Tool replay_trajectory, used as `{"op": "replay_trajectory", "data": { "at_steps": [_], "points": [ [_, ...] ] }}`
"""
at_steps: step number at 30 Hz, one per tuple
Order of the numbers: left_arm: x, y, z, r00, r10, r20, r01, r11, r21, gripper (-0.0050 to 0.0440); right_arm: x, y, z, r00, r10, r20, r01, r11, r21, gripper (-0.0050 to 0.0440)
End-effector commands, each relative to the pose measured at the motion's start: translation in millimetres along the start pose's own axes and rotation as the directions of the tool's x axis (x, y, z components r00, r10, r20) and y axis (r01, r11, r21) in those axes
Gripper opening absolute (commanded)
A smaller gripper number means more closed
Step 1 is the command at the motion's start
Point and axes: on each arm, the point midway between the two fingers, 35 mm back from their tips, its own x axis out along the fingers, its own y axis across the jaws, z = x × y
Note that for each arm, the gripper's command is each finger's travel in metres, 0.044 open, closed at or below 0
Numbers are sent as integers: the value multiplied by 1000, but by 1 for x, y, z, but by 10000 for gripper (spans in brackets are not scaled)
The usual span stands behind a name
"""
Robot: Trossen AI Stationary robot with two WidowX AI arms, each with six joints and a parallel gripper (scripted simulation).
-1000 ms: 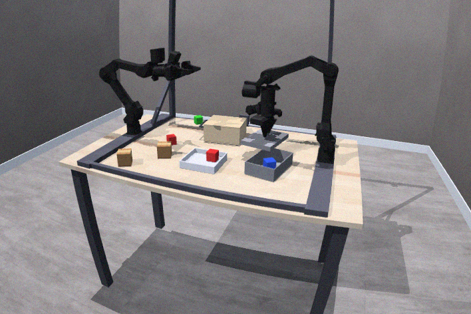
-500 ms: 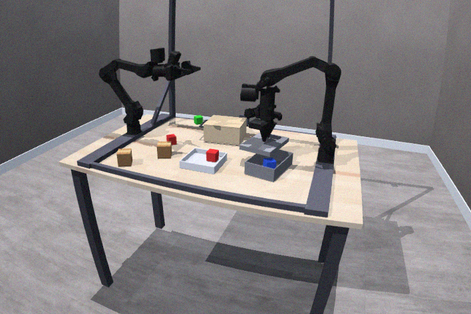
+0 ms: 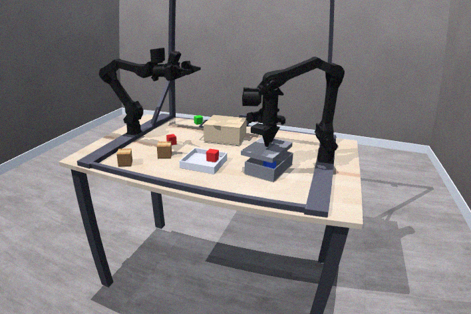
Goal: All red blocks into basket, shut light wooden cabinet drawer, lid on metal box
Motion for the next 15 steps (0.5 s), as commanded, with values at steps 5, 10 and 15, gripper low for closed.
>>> {"op": "replay_trajectory", "data": {
  "at_steps": [5, 10, 15],
  "points": [
    [-9, 22, -19, 999, 14, 37, -14, 1000, 7, -50, -2, 1, 19, 999, 3, 48, -2, 1000, -9, 400],
    [-11, 26, -21, 999, 22, 44, -22, 1000, 9, -50, -2, 1, 19, 999, 3, 48, -2, 1000, -9, 400],
    [-1, 22, -19, 999, 22, 33, -22, 1000, 6, -50, -2, 1, 19, 999, 3, 48, -2, 1000, -9, 400]
  ]
}}
